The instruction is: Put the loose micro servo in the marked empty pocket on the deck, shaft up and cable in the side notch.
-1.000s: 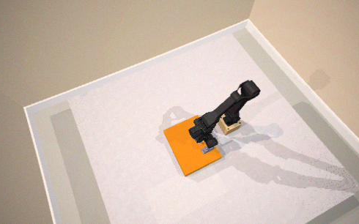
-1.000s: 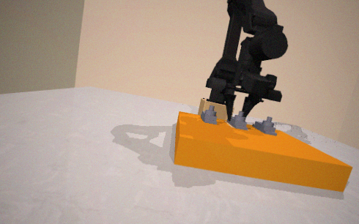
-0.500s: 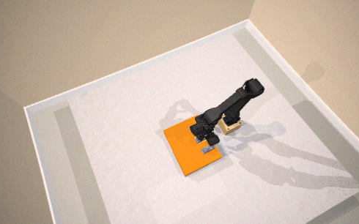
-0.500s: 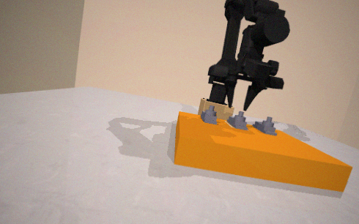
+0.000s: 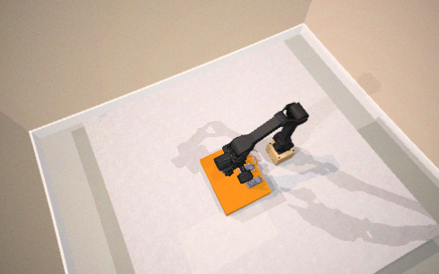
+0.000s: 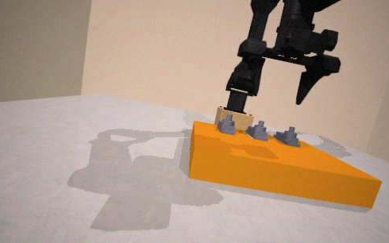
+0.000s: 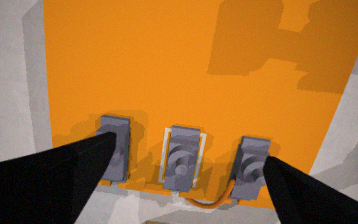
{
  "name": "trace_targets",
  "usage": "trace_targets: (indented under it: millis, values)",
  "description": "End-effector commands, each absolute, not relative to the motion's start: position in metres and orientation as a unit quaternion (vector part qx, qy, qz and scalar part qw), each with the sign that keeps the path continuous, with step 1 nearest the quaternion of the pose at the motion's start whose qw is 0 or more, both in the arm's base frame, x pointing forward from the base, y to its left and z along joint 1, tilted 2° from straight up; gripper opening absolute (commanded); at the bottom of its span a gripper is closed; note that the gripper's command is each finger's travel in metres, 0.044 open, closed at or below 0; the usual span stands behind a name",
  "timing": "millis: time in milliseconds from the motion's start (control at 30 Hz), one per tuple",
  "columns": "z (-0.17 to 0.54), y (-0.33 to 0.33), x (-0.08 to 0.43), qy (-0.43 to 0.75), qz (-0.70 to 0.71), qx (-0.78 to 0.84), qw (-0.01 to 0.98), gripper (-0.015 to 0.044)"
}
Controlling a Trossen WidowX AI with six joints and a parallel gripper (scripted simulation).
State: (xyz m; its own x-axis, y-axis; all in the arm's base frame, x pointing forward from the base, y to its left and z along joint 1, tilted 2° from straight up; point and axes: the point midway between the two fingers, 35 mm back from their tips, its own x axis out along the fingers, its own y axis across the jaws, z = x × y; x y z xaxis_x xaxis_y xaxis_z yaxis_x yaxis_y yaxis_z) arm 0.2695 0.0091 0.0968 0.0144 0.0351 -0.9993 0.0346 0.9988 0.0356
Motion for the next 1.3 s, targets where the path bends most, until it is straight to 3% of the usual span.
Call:
trace_targets:
  millis: [0, 333, 1267]
  values:
    - [0.113, 0.007, 0.299, 0.699, 0.002, 0.022, 0.714, 0.044]
    - [0.159, 0.006, 0.289, 0.698, 0.0, 0.025, 0.716, 0.044]
    - [0.159, 0.006, 0.289, 0.698, 0.0, 0.025, 0.716, 0.044]
